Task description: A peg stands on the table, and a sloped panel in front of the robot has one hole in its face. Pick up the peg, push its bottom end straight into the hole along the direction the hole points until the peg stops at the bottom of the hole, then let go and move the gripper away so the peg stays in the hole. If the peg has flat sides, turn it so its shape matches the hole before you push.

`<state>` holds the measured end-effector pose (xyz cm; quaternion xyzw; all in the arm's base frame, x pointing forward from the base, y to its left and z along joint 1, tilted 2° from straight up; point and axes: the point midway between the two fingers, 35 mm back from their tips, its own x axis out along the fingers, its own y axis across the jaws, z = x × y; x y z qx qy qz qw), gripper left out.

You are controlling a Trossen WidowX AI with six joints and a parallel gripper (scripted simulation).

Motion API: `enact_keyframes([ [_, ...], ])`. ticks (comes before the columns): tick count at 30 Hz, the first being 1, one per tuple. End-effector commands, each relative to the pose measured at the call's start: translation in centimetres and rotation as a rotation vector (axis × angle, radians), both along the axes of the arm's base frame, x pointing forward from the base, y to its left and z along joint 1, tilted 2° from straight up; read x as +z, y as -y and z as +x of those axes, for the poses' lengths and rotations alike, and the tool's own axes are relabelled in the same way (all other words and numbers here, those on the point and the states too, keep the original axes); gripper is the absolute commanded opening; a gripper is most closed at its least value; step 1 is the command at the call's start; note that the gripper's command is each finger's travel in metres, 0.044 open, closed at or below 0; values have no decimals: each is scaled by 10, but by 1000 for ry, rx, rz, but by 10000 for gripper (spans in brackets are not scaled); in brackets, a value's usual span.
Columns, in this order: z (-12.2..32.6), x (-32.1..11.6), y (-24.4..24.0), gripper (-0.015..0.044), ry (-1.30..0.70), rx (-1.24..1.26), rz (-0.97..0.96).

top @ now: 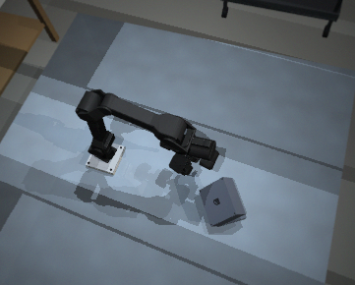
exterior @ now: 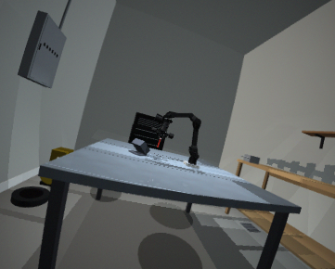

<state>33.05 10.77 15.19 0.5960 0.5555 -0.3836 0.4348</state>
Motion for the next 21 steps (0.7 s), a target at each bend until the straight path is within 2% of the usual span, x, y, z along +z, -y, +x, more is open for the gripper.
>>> enact_keyframes([
  [1, 5, 1, 4, 0, -1, -31, 17],
  [21, 21, 6, 29, 0, 1, -171, 85],
])
